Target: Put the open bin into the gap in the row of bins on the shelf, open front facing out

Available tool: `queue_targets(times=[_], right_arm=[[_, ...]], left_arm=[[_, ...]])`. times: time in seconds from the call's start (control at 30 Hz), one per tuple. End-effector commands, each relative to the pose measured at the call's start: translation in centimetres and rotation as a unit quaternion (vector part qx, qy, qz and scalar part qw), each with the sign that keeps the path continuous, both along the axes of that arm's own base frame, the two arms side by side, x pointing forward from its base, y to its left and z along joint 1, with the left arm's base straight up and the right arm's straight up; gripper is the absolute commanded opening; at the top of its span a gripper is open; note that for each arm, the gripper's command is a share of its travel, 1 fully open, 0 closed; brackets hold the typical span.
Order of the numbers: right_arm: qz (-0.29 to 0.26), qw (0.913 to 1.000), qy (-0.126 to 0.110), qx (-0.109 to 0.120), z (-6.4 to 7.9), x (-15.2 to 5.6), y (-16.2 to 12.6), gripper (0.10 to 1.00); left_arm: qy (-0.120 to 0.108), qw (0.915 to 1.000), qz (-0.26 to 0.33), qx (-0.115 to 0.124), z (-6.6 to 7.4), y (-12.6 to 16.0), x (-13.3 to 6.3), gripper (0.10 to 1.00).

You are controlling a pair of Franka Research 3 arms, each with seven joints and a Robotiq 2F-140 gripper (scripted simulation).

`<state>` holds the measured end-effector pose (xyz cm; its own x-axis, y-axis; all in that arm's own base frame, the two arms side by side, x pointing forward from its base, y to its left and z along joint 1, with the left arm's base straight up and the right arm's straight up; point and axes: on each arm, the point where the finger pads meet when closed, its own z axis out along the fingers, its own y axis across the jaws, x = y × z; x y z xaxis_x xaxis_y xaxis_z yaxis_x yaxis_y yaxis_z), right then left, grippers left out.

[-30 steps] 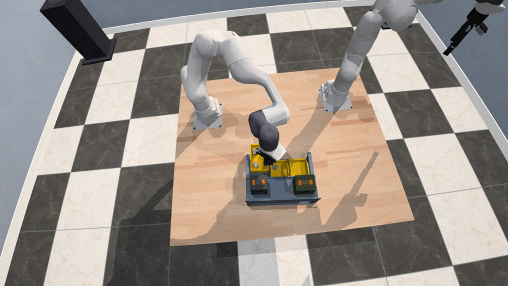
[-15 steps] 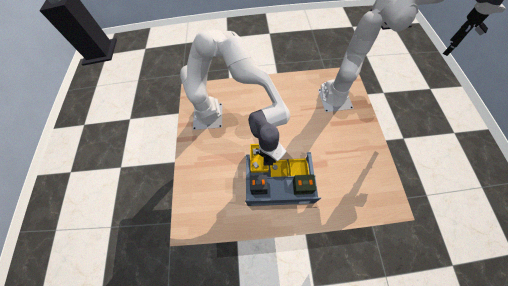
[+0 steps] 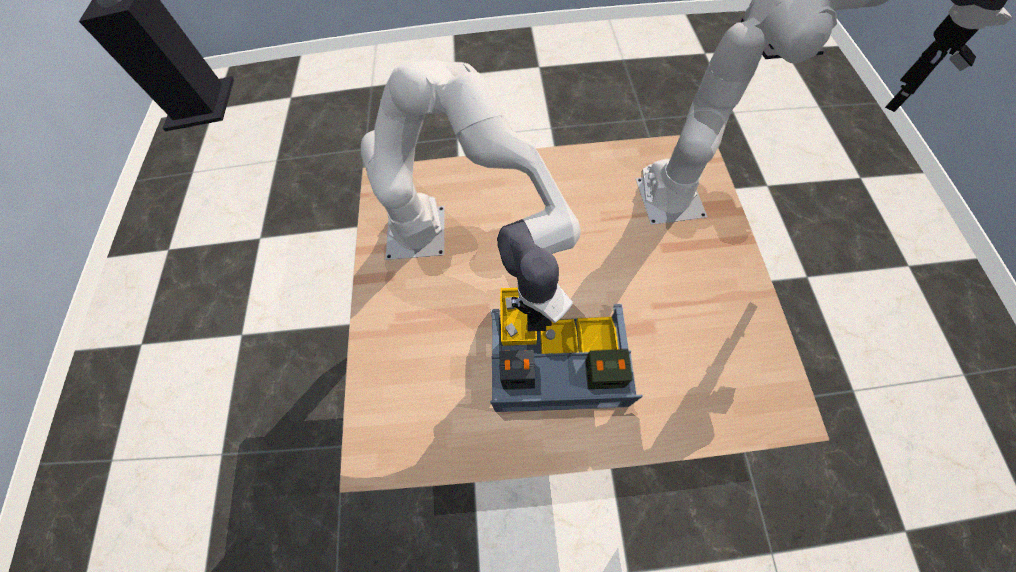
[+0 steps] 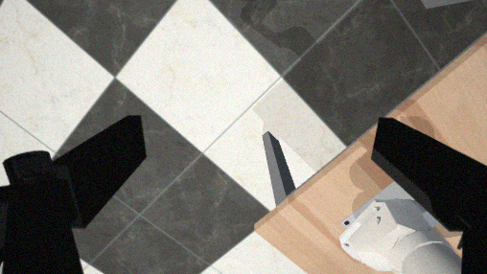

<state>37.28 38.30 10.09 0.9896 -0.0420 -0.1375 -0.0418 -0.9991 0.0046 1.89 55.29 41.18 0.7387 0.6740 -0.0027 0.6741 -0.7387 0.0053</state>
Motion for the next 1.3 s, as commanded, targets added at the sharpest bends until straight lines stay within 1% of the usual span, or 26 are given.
queue_targets(times=[0.0,0.67,1.27], right_arm=[[0.001,1.0,-0.002,0.001,-0.07,0.22,-0.02,0.099],[0.001,1.0,-0.003,0.0,-0.61,0.24,-0.06,0.099],[0.001,1.0,-0.003,0.0,-0.68,0.25,-0.07,0.099]], left_arm=[[0.0,1.0,0.0,0.0,0.01,0.0,0.0,1.0],[0.0,1.0,0.0,0.0,0.01,0.0,0.0,1.0],[0.0,1.0,0.0,0.0,0.01,0.0,0.0,1.0]])
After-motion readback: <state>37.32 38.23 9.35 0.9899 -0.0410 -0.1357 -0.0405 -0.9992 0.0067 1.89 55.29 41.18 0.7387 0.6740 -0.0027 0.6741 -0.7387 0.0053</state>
